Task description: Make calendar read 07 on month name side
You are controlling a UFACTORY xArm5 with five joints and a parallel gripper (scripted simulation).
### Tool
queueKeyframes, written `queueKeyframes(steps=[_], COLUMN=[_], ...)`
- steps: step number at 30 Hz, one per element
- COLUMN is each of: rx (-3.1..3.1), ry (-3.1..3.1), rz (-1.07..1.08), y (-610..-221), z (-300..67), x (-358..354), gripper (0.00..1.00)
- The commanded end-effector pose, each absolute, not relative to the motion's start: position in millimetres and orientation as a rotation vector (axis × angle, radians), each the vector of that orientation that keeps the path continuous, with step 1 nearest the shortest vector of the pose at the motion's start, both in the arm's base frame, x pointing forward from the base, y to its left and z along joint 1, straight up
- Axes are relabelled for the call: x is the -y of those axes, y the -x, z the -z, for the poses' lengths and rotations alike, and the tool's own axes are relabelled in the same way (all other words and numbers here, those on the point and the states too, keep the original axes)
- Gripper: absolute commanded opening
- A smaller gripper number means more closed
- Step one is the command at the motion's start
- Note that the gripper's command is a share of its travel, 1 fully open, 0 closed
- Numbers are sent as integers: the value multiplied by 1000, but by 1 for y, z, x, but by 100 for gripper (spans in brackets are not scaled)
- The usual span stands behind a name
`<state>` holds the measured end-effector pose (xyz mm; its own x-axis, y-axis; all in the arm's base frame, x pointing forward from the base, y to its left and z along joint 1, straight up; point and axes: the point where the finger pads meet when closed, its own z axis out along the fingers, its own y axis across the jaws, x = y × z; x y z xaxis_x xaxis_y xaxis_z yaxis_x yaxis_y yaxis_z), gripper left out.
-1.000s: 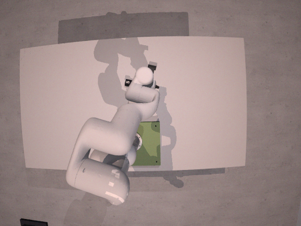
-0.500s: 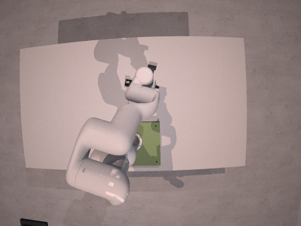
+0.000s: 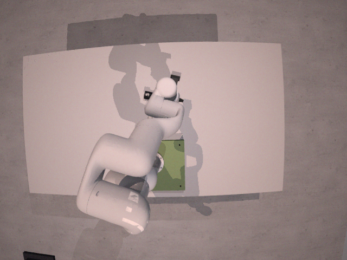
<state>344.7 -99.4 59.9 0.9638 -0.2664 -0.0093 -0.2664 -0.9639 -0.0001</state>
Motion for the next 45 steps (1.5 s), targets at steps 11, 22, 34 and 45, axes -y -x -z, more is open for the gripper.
queueKeyframes(steps=[11, 22, 34, 45], rx=[-422, -422, -422, -422], ry=[3112, 3112, 3112, 3112], rz=[-8, -8, -8, -8], y=[-346, -346, -346, -346], z=[-44, -30, -19, -15], x=[99, 99, 99, 99], gripper=[49, 49, 49, 49])
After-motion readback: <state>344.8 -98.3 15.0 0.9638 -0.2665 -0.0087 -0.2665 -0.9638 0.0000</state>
